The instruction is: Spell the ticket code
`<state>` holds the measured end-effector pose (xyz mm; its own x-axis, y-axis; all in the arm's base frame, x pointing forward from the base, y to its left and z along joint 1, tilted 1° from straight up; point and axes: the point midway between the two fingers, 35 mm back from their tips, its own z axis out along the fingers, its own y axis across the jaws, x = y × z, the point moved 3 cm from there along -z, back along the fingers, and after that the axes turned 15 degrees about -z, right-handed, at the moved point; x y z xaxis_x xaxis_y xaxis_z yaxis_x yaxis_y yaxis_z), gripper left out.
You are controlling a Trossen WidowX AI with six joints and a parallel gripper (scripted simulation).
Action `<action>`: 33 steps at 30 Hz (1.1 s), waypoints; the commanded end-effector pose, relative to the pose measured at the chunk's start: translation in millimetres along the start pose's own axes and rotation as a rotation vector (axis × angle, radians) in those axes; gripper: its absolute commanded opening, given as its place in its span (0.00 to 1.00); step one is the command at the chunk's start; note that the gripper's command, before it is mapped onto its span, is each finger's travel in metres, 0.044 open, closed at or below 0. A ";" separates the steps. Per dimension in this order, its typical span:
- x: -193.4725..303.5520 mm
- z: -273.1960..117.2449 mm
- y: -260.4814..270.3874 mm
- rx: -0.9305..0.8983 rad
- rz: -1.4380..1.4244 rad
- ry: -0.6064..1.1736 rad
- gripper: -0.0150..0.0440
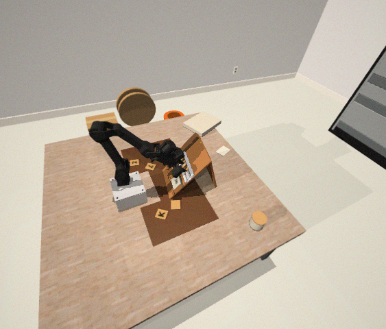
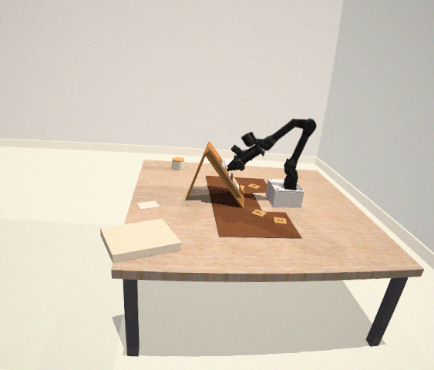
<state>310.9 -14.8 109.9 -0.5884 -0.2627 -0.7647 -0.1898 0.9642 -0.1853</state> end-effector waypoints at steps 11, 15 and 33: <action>-1.1 -13.2 -0.9 0.003 0.002 -0.004 0.75; -1.0 -15.5 -1.5 0.003 0.002 -0.004 0.75; -1.2 -26.1 -3.0 0.003 0.002 -0.004 0.75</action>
<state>293.8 -18.8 125.8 -0.5891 -0.2560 -0.7664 -0.1803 0.9662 -0.1841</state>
